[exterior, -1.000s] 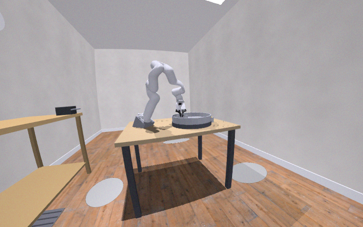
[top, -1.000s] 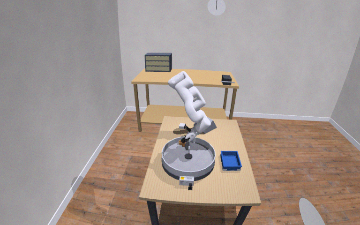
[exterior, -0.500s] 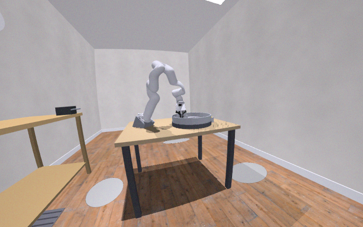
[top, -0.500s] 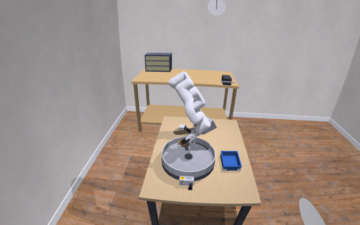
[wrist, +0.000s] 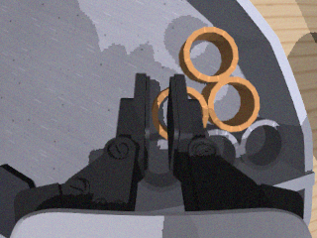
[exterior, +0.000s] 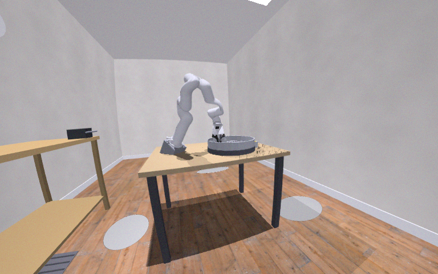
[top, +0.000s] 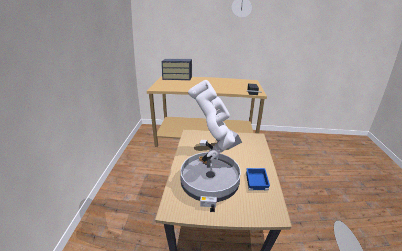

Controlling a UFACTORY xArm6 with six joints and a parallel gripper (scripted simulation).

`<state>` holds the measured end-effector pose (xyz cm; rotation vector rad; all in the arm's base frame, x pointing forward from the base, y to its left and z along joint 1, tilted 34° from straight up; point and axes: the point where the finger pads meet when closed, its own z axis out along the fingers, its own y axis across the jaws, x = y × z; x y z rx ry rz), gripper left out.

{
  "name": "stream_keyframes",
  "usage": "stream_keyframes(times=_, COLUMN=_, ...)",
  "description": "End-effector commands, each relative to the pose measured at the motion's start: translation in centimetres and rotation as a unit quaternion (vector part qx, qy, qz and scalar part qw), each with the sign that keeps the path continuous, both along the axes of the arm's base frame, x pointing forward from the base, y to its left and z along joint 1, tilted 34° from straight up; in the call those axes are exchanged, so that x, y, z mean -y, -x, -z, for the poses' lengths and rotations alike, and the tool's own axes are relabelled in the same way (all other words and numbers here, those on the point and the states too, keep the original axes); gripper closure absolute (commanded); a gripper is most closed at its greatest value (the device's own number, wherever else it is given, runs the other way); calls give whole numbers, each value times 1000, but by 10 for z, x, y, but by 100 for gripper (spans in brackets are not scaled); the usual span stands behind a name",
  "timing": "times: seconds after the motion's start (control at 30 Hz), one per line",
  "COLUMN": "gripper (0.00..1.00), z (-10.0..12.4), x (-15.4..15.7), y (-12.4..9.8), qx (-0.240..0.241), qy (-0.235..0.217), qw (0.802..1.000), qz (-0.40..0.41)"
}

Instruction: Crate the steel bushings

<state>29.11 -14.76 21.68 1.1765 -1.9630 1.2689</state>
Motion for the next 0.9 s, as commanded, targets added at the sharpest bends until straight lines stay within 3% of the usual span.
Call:
stream_keyframes(times=0.0, gripper=90, z=2, x=1, y=-2, qx=1, qy=0, qw=1000, qz=0)
stream_keyframes(times=0.37, gripper=90, z=2, x=2, y=-2, qx=1, qy=0, qw=1000, qz=0)
stream_keyframes(times=0.4, gripper=100, z=2, x=2, y=-2, qx=1, qy=0, qw=1000, qz=0)
stream_keyframes(times=0.87, gripper=100, z=2, x=2, y=-2, qx=1, qy=0, qw=1000, qz=0)
